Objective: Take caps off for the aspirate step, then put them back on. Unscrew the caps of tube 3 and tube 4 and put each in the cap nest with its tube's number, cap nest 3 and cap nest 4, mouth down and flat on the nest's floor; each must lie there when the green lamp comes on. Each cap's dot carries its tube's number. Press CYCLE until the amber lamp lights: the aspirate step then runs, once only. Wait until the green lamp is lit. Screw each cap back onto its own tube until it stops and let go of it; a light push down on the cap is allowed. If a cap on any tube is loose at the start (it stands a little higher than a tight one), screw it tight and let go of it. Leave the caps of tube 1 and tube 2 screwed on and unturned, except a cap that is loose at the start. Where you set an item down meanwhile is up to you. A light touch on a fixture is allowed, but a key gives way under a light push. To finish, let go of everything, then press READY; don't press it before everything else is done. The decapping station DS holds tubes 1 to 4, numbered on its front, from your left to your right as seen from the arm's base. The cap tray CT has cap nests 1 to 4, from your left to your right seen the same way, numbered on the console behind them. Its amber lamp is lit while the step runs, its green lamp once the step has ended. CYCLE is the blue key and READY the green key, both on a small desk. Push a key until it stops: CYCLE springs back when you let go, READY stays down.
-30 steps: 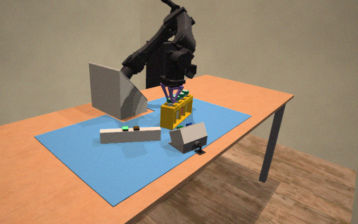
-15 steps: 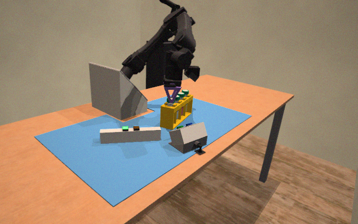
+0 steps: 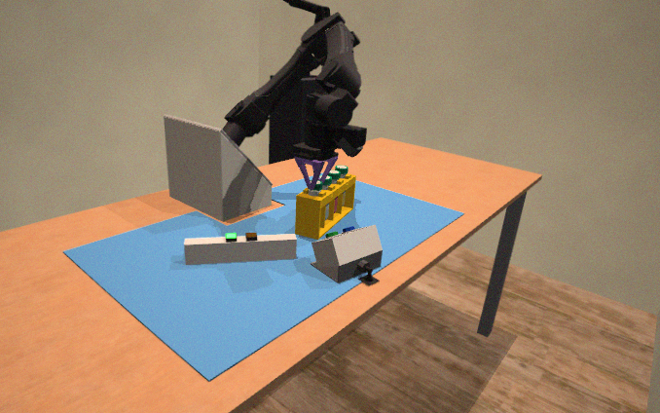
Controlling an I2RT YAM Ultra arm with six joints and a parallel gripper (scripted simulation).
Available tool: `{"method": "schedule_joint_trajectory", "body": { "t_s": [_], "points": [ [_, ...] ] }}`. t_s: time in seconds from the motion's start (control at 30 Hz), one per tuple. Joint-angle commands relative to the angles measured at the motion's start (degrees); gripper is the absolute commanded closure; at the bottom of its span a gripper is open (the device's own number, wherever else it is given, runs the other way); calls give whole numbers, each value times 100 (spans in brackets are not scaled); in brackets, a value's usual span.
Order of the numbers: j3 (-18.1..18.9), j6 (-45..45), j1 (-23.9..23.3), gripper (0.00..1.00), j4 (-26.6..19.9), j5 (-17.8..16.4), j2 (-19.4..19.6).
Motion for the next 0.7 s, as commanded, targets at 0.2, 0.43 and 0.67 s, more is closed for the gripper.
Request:
{"method": "schedule_joint_trajectory", "body": {
  "t_s": [0.2,0.43,0.67],
  "points": [
    [11,2972,-62,100,4,-5,-29],
    [9,4693,-60,100,9,-6,-29],
    [6,6415,-57,100,14,-6,-28]
  ]
}}
